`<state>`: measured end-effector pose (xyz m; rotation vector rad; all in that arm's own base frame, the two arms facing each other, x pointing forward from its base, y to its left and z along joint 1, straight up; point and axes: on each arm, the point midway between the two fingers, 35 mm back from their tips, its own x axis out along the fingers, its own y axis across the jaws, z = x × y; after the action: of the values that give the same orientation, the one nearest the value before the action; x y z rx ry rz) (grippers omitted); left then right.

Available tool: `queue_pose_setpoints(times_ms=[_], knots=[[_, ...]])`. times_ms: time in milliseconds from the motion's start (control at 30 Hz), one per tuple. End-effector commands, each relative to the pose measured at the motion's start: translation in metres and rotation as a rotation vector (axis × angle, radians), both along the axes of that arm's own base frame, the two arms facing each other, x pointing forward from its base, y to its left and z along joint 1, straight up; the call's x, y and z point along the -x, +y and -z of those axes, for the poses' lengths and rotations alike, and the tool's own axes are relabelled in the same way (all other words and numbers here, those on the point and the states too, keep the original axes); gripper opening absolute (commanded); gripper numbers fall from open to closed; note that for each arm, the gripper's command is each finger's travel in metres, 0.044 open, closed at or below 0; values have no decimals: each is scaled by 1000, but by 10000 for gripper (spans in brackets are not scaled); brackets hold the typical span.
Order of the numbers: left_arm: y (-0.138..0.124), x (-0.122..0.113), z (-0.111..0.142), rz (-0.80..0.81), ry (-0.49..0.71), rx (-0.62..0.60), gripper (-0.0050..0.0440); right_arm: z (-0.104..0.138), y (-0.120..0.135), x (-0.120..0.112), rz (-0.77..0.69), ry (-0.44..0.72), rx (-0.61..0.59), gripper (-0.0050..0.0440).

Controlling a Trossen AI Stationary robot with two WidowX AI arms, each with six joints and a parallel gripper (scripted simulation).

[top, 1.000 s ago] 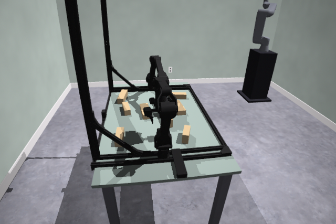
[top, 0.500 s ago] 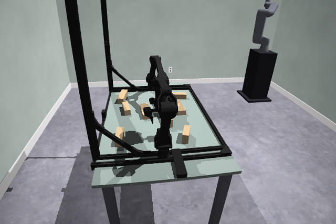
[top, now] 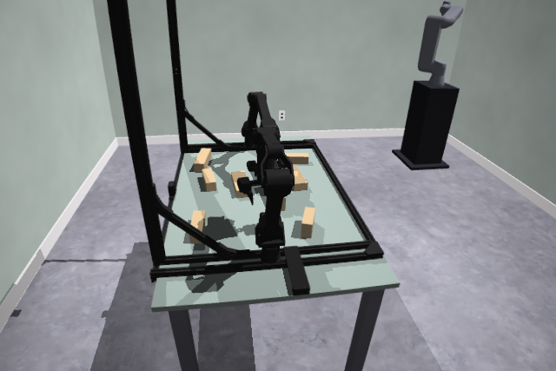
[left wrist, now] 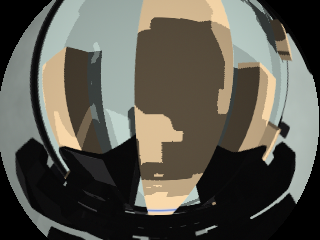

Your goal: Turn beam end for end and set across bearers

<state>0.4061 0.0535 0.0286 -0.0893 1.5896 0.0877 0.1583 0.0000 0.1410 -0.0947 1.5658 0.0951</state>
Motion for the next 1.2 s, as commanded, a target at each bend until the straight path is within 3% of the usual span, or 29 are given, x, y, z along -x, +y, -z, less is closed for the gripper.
queue_pose_setpoints(times_ms=[0, 1167], knots=[[0, -2, -16, 2, -21, -2, 0, 0, 0, 1, 5, 3, 0, 440], [0, 4, -44, 2, -21, -2, 0, 0, 0, 1, 5, 3, 0, 440]])
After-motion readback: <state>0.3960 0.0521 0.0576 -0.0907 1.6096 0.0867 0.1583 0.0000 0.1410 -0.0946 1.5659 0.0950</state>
